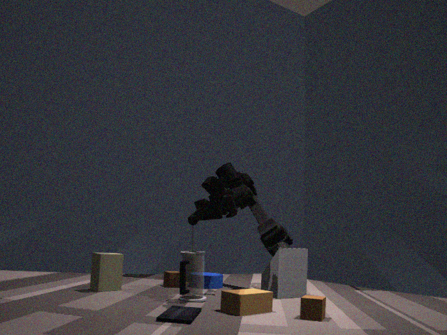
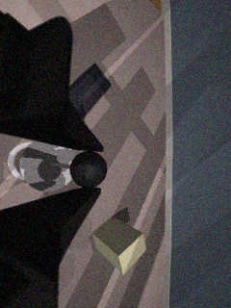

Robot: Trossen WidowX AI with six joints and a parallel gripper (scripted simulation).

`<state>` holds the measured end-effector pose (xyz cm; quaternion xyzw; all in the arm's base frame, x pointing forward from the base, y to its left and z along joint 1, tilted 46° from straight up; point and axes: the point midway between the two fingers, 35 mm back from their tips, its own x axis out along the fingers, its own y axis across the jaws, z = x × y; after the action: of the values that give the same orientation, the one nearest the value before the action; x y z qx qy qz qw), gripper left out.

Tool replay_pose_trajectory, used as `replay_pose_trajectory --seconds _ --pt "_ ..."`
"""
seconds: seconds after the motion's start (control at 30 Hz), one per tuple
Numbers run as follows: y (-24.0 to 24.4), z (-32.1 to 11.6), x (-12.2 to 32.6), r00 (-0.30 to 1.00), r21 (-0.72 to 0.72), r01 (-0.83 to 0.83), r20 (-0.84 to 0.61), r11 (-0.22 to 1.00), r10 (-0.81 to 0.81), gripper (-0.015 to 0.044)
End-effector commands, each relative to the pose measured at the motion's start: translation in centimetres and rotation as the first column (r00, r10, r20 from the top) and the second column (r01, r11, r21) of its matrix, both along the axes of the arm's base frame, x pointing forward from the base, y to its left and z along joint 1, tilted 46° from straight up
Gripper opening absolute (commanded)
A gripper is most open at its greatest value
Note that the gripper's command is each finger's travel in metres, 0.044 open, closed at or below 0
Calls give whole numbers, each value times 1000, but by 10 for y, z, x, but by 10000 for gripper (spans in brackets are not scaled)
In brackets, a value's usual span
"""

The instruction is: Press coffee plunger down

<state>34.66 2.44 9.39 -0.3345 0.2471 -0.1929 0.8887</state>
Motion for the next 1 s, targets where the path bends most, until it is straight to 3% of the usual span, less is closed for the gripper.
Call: replay_pose_trajectory --seconds 0.0,0.97 --pt "-14 -19 -6 999 -16 19 -46 1000 -19 115" --pt "-45 -44 0 999 -25 16 -38 1000 -17 115"
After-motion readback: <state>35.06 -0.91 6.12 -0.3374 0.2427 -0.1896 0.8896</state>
